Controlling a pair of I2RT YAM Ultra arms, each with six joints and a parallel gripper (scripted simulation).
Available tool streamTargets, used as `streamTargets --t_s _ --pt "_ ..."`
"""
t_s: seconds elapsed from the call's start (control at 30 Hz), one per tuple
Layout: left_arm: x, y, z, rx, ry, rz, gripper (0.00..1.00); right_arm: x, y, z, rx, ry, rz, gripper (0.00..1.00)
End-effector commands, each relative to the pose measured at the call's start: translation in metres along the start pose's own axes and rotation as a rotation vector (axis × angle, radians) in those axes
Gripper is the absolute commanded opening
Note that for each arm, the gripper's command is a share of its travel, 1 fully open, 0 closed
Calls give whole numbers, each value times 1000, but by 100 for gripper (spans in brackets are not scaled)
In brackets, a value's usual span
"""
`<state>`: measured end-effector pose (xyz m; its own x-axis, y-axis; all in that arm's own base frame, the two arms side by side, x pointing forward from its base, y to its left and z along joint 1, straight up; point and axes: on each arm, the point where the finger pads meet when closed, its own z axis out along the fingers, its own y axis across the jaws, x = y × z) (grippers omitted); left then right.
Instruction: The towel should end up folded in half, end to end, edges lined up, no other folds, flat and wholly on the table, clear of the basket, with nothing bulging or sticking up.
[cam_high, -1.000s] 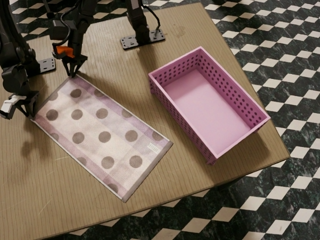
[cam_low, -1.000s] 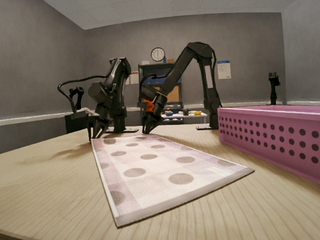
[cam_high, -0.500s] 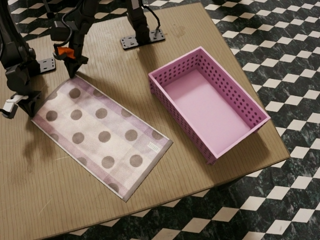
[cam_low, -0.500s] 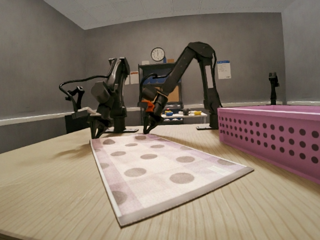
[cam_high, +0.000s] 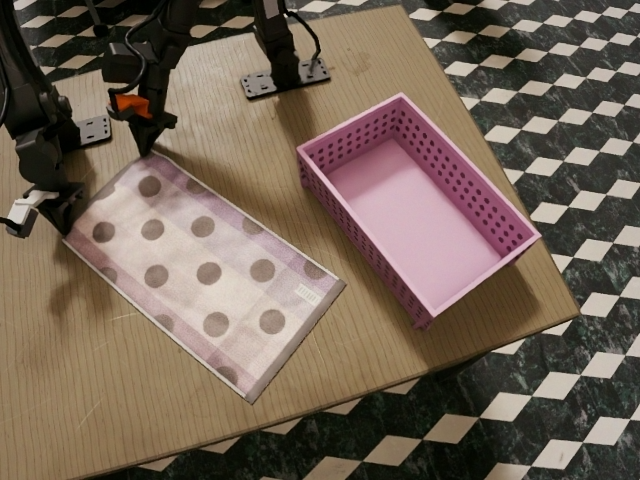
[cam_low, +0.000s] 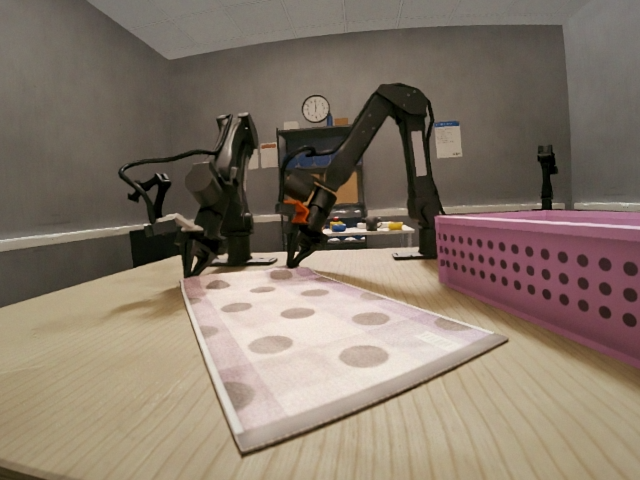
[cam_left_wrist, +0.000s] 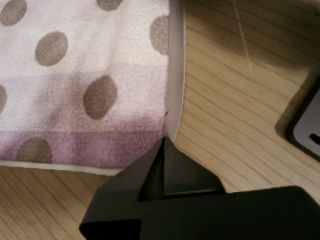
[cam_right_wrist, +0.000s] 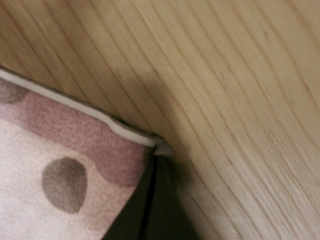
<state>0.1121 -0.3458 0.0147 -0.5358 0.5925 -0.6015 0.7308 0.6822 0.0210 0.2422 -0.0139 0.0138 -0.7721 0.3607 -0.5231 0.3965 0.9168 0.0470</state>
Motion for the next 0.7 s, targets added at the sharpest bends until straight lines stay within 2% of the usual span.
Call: streamTargets --t_s 0.0,0.13,0.17,0.2,0.3,0.33,0.37,0.47,0.5,0.53,0.57,0.6,0.67 --pt "0 16 -11 24 11 -2 0 1 13 -3 -13 47 -22 0" --pt "0 16 -11 24 11 -2 0 1 13 -3 -13 47 -22 0" --pt "-19 9 -15 42 -26 -16 0 -2 12 -6 -17 27 -16 0" --pt "-11 26 -24 99 -6 -5 0 -16 26 -24 -77 19 16 0" --pt "-20 23 -26 106 -23 -10 0 -16 26 -24 -77 19 16 0" --pt "-46 33 -46 189 -61 17 0 -41 34 -50 -83 -27 88 0" --pt "-30 36 -40 258 -49 52 0 -41 34 -51 -100 -58 147 0" --pt "-31 36 -41 263 -44 55 0 -41 34 -51 -100 -58 147 0" --pt "-57 39 -64 345 -89 84 0 -63 37 -81 -123 -109 209 0" --pt "-57 39 -64 412 -100 111 0 -63 37 -81 -145 -157 268 0" --pt "-57 39 -64 441 -104 124 0 -63 37 -81 -145 -157 268 0" --pt "-49 39 -55 445 -68 125 0 -63 37 -81 -145 -157 268 0" --pt "-49 39 -55 445 -68 125 0 -63 37 -81 -145 -157 268 0"
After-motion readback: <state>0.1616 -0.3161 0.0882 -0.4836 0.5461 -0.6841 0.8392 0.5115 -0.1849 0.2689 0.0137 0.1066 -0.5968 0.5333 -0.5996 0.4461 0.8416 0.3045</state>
